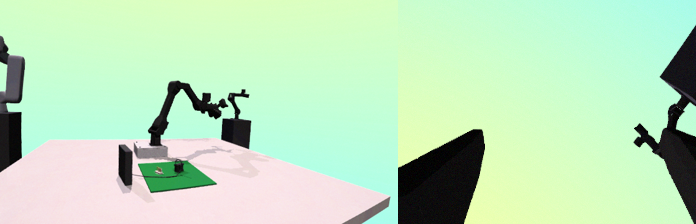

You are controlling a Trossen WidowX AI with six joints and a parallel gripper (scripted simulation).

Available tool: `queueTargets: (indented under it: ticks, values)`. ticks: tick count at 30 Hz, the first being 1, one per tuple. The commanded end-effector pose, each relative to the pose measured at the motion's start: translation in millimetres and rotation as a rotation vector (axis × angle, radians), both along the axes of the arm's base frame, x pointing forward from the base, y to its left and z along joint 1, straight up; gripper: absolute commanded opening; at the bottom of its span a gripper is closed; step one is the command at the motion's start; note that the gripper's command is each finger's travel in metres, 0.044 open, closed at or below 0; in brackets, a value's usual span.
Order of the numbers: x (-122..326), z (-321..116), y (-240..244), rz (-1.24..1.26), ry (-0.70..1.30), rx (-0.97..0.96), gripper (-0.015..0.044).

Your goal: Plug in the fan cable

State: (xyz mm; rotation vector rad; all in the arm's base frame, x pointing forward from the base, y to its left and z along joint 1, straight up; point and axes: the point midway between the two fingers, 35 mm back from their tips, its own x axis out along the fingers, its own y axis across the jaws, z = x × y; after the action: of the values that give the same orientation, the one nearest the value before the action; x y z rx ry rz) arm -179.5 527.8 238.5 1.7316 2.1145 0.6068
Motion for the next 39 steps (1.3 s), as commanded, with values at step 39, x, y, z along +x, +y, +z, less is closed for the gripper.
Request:
queueTargets:
  ticks: [39]
  values:
    - [501,-116,-159,-0.514,-0.517,-0.960,0.0440]
